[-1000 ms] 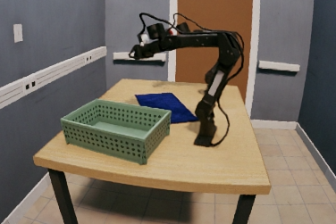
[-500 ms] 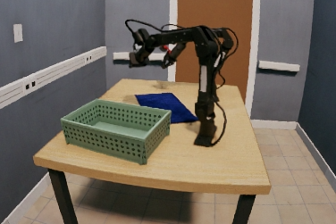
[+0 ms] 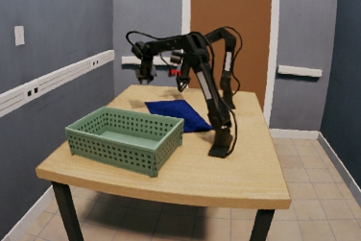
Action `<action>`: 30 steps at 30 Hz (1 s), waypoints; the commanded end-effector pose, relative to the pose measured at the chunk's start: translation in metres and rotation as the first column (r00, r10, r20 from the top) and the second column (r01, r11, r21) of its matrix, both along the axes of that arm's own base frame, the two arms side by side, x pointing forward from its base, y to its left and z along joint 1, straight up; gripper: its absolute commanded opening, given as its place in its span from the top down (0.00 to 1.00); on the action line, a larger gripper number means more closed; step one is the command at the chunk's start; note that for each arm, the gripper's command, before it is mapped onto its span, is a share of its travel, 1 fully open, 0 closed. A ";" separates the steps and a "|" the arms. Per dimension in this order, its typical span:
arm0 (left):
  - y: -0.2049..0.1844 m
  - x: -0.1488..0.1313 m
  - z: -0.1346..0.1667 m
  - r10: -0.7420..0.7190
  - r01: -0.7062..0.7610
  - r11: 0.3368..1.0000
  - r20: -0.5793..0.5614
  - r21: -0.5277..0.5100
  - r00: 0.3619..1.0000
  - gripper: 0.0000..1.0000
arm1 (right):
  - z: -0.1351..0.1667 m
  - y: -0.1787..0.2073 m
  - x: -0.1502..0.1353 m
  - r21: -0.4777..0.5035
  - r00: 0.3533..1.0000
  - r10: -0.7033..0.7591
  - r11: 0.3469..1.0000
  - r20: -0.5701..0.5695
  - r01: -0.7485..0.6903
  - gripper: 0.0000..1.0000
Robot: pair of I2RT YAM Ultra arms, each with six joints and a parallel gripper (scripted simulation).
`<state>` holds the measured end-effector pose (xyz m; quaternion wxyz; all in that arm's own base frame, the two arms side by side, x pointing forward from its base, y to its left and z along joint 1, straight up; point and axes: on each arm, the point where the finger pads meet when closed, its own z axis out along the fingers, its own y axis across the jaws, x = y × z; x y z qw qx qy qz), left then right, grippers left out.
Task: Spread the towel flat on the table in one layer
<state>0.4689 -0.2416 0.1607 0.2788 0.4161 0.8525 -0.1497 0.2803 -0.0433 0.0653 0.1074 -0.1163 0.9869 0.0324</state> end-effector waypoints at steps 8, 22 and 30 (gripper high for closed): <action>-0.066 0.022 -0.035 -0.029 0.029 1.000 0.014 -0.002 0.999 0.66 | -0.002 -0.007 0.002 -0.044 0.998 0.030 0.998 -0.050 -0.032 0.66; -0.133 0.045 -0.103 -0.028 0.028 1.000 -0.008 0.007 1.000 0.66 | -0.010 -0.005 -0.002 -0.030 0.997 0.024 0.999 -0.068 -0.026 0.66; -0.125 0.053 -0.080 -0.014 0.014 1.000 0.019 -0.018 1.000 0.66 | -0.010 -0.005 -0.002 -0.030 0.997 0.024 0.999 -0.068 -0.026 0.66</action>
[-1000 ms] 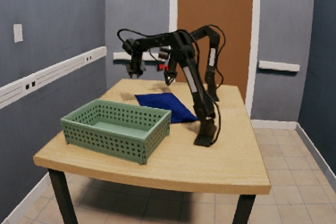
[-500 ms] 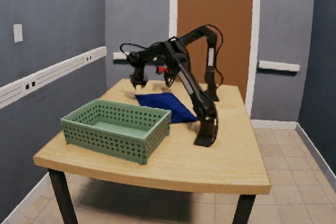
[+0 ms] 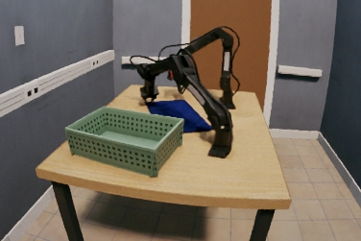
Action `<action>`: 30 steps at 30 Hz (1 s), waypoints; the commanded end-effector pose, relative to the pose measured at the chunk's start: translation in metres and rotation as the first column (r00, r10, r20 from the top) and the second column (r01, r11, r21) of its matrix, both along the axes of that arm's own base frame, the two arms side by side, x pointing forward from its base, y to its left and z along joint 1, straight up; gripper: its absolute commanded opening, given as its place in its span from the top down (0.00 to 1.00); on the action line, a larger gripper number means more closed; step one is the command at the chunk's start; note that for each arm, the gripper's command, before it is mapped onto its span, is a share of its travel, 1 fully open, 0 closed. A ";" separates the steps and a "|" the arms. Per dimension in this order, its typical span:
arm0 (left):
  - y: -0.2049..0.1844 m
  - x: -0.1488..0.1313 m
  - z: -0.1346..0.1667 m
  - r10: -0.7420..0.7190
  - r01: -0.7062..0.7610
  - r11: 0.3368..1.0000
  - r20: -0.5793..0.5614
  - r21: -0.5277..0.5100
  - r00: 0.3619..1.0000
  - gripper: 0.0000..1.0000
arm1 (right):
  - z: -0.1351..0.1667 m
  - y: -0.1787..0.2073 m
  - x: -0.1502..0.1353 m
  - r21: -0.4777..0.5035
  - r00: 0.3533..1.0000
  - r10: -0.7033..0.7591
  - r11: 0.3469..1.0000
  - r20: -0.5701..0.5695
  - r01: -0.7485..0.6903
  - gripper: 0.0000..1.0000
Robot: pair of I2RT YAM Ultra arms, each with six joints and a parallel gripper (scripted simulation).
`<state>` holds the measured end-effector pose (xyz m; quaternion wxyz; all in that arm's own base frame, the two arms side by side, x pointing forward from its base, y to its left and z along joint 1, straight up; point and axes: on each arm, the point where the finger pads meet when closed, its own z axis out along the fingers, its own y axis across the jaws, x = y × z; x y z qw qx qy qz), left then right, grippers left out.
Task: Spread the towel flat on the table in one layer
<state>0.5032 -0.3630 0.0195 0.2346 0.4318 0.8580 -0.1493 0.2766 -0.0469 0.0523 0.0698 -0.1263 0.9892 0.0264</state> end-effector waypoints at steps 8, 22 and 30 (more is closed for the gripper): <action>-0.010 0.014 0.061 0.011 -0.005 0.998 0.090 -0.069 0.996 0.66 | 0.003 -0.001 0.001 -0.007 1.000 0.005 1.000 0.005 -0.005 0.66; -0.010 0.014 0.061 0.011 -0.004 0.998 0.090 -0.069 0.996 0.66 | 0.003 -0.001 0.001 -0.007 1.000 0.005 1.000 0.005 -0.005 0.66; -0.010 0.014 0.061 0.011 -0.004 0.998 0.090 -0.069 0.996 0.66 | 0.003 -0.001 0.001 -0.007 1.000 0.005 1.000 0.005 -0.005 0.66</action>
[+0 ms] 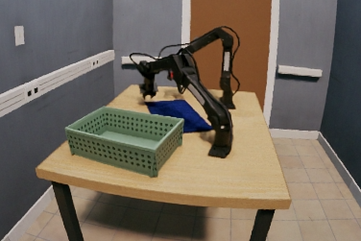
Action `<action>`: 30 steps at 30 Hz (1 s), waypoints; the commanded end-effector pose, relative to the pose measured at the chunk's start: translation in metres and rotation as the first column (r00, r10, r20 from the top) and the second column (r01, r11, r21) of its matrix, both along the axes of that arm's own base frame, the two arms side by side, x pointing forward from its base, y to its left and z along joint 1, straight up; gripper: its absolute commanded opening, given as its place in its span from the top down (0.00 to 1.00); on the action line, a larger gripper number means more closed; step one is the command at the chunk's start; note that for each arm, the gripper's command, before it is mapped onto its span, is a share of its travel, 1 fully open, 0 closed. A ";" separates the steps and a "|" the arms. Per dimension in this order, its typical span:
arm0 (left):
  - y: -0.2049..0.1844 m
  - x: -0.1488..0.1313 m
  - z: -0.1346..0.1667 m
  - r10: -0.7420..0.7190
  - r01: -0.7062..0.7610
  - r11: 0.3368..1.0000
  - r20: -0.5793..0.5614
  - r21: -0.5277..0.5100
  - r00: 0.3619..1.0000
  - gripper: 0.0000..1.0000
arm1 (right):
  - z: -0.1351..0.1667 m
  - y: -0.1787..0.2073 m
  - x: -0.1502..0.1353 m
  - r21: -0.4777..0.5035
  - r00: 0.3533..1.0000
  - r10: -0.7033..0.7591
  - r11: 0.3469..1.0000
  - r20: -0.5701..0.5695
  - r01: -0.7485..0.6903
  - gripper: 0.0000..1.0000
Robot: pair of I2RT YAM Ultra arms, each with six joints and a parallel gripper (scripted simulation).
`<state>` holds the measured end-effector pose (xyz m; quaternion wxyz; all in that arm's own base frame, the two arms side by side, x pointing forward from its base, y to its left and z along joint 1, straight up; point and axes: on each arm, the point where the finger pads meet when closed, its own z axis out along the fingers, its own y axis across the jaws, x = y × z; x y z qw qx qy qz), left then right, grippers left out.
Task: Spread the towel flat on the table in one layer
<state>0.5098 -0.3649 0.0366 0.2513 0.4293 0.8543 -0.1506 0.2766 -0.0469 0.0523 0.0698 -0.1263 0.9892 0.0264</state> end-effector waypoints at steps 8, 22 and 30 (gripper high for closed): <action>-0.008 0.008 0.044 0.004 0.000 0.999 0.062 -0.049 0.998 0.66 | 0.003 -0.001 0.001 -0.007 1.000 0.005 1.000 0.005 -0.005 0.66; -0.008 0.008 0.044 0.004 0.000 0.999 0.062 -0.049 0.998 0.66 | 0.003 -0.001 0.001 -0.007 1.000 0.005 1.000 0.005 -0.005 0.66; -0.002 0.007 0.030 0.005 -0.002 0.999 0.053 -0.044 0.999 0.66 | -0.009 0.005 -0.005 -0.008 1.000 0.007 1.000 -0.025 -0.007 0.66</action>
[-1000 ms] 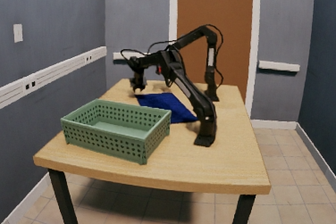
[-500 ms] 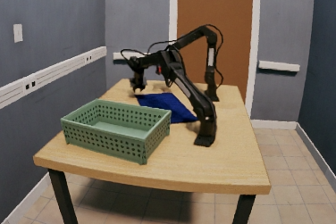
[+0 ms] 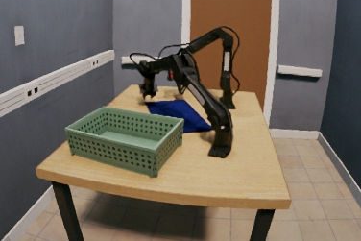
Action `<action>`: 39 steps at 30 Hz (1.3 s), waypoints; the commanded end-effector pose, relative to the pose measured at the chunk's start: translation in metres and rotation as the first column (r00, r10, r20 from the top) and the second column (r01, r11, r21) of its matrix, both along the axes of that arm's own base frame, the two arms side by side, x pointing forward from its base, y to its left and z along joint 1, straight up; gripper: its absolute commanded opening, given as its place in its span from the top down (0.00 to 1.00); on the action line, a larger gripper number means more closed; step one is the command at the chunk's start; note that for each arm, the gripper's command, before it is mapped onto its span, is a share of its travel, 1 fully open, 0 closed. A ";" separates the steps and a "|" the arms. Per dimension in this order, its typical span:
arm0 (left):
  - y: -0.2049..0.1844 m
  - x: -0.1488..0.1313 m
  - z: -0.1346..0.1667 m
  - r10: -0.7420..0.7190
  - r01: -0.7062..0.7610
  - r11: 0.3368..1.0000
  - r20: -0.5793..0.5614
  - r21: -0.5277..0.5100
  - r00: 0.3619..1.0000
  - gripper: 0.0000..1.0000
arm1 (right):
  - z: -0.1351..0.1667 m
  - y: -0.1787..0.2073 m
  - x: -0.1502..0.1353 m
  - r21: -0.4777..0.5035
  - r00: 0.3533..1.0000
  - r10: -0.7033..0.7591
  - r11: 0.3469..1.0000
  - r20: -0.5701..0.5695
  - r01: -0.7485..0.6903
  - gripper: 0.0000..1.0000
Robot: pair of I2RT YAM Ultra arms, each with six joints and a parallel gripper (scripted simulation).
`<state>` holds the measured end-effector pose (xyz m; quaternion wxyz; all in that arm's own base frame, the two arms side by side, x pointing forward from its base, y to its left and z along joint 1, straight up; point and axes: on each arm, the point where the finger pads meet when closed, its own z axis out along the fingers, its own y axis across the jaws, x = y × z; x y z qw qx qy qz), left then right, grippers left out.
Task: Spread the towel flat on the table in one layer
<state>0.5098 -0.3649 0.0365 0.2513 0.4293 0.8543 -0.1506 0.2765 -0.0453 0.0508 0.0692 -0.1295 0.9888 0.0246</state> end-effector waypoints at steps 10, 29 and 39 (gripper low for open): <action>-0.013 0.009 -0.009 -0.003 0.004 1.000 0.051 -0.021 0.999 0.66 | -0.040 -0.006 -0.006 0.005 1.000 -0.004 1.000 -0.019 0.004 0.66; -0.001 0.005 -0.015 0.010 -0.008 1.000 0.038 -0.028 0.999 0.66 | -0.052 0.006 -0.003 0.012 1.000 0.003 1.000 -0.019 -0.002 0.66; -0.009 0.001 -0.014 0.001 0.001 0.999 0.051 -0.036 0.999 0.81 | -0.052 0.006 -0.003 0.012 1.000 0.003 1.000 -0.019 -0.002 0.76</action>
